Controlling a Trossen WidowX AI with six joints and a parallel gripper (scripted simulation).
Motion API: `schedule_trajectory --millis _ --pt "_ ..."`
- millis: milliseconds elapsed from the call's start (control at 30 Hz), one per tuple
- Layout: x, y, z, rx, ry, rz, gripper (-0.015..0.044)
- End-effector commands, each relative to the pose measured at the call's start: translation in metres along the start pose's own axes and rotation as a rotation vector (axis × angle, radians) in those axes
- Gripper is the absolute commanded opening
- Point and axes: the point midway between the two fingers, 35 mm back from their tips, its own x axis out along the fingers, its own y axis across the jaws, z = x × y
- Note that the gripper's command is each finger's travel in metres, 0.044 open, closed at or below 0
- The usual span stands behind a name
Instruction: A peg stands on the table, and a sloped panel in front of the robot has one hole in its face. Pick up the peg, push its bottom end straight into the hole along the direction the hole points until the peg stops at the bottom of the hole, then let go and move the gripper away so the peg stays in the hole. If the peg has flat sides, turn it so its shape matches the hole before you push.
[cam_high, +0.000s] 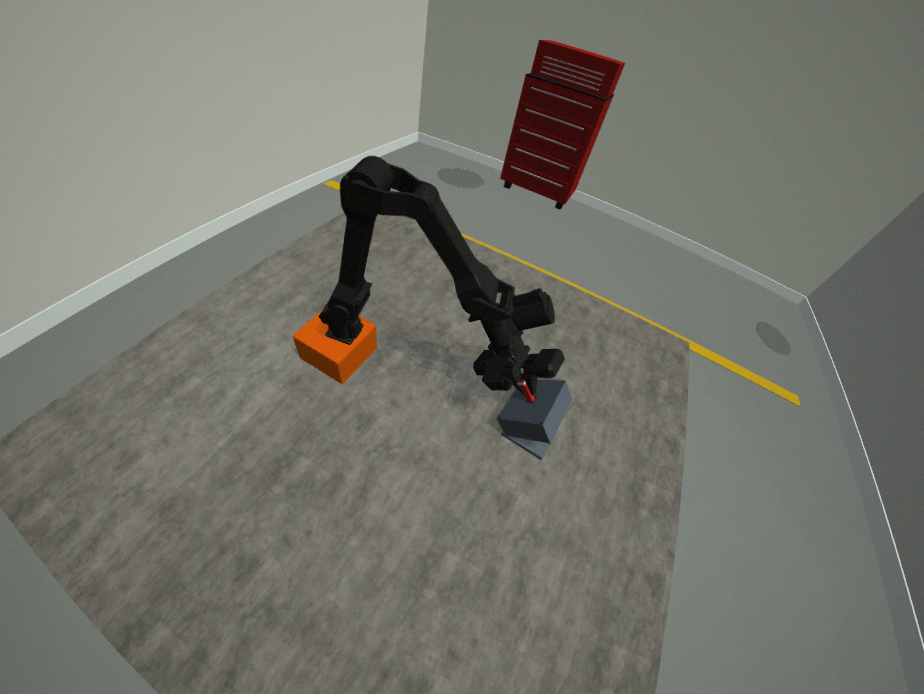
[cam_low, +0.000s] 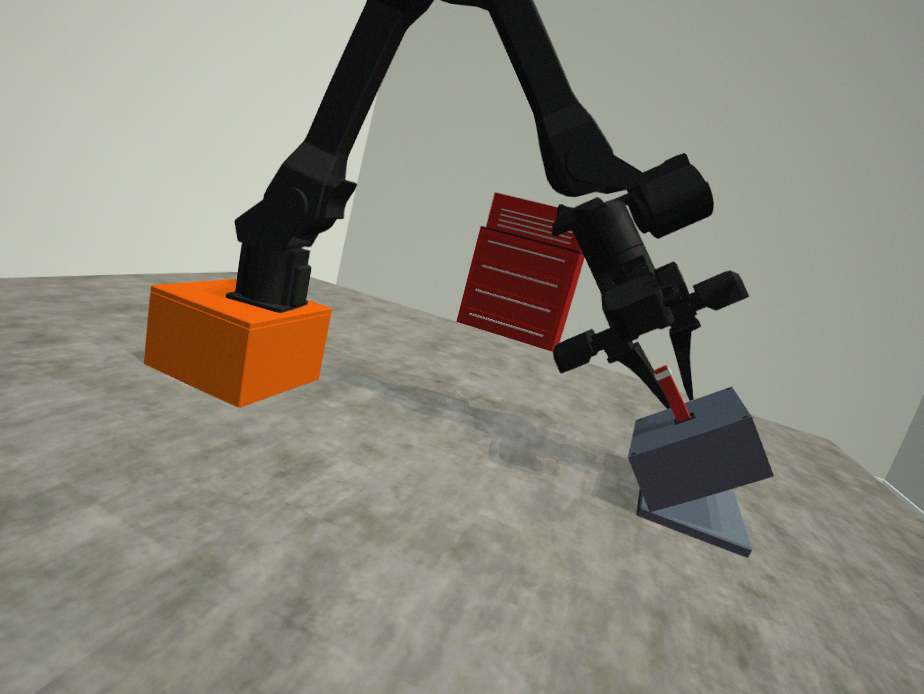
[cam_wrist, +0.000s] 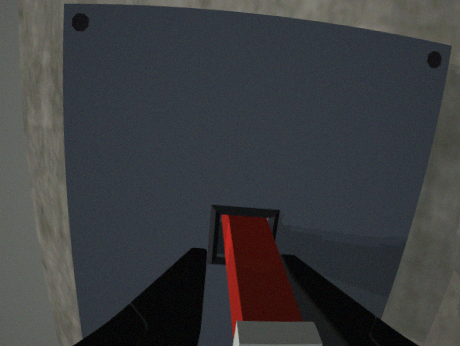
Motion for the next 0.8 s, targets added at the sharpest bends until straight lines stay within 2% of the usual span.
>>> schedule_trajectory --millis 0,333,767 --pt "0.0 0.0 0.0 0.0 0.0 0.0 0.0184" --pt "-0.004 0.001 0.0 0.0 0.0 -0.001 0.044" --pt "-0.021 0.002 -0.002 -0.002 0.001 -0.003 0.044"
